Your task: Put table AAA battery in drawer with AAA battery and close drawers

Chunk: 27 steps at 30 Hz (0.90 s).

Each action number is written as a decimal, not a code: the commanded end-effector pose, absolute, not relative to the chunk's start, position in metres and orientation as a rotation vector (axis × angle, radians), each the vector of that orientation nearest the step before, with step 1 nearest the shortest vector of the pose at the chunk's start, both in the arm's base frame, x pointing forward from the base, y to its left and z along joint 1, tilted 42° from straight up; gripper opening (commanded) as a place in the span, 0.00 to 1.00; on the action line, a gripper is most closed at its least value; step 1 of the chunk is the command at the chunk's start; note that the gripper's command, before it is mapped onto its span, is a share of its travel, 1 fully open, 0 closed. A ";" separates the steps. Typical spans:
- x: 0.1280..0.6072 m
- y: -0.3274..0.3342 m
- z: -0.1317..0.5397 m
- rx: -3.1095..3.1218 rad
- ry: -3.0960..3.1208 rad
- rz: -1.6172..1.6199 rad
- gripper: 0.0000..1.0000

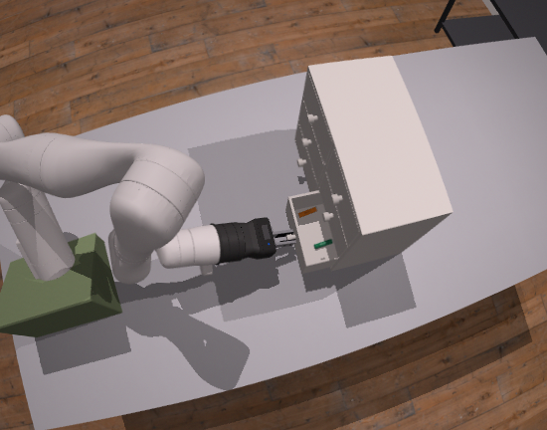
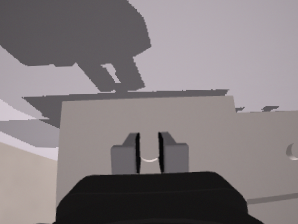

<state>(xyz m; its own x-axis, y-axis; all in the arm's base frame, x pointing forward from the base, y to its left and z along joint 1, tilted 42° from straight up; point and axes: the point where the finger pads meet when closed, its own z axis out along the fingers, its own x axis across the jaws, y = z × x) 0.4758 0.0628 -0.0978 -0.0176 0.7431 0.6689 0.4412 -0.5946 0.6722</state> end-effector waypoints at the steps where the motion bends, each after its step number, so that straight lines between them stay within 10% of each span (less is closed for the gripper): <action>1: 0.477 0.062 -0.097 1.994 1.247 1.651 0.37; 27: 0.483 0.063 -0.098 1.994 1.247 1.651 0.37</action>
<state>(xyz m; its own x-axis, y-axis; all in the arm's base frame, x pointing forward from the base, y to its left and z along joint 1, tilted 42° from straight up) 0.4816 0.0631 -0.0985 -0.0163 0.7428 0.6693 0.4414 -0.5953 0.6714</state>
